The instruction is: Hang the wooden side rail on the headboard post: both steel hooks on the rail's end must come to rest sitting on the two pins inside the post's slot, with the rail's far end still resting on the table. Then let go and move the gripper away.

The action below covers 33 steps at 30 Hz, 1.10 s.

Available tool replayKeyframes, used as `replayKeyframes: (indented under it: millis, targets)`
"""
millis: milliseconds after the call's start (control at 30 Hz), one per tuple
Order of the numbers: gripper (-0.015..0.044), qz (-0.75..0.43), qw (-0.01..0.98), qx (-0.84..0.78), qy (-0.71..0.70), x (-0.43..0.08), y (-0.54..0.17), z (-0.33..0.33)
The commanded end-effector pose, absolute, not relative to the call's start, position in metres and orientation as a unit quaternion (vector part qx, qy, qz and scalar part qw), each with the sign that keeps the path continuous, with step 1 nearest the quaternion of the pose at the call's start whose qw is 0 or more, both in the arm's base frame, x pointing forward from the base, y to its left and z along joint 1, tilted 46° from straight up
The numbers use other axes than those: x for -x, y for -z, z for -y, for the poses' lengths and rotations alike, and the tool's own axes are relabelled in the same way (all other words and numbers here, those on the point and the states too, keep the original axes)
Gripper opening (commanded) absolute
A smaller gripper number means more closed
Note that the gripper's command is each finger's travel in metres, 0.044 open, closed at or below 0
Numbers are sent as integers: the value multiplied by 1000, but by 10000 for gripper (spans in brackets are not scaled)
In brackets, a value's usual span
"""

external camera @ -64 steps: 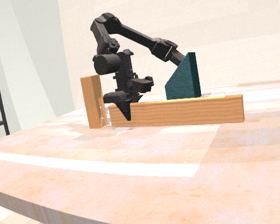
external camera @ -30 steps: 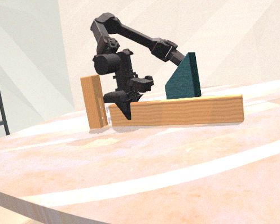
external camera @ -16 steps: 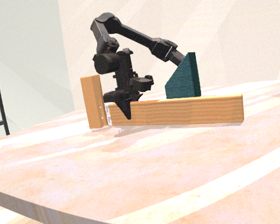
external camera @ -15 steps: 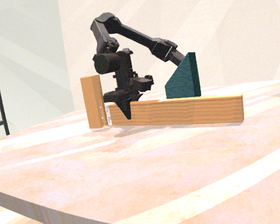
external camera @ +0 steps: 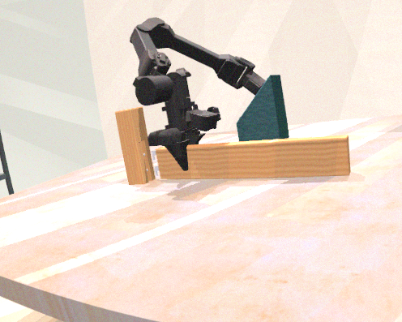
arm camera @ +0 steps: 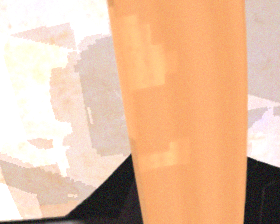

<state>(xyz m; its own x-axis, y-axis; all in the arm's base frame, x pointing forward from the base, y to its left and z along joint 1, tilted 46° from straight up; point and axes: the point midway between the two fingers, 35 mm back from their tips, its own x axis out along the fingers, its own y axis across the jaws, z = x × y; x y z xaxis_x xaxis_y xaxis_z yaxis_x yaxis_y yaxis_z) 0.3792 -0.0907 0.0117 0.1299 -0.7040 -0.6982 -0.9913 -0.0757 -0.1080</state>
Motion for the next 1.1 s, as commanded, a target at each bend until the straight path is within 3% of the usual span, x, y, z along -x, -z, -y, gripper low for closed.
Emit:
replayKeyframes:
  millis: [0, 1067]
  targets:
    - [0, -607, 294, 696, -245, -382, -15, 85]
    - [0, -607, 294, 696, -245, -381, -19, 81]
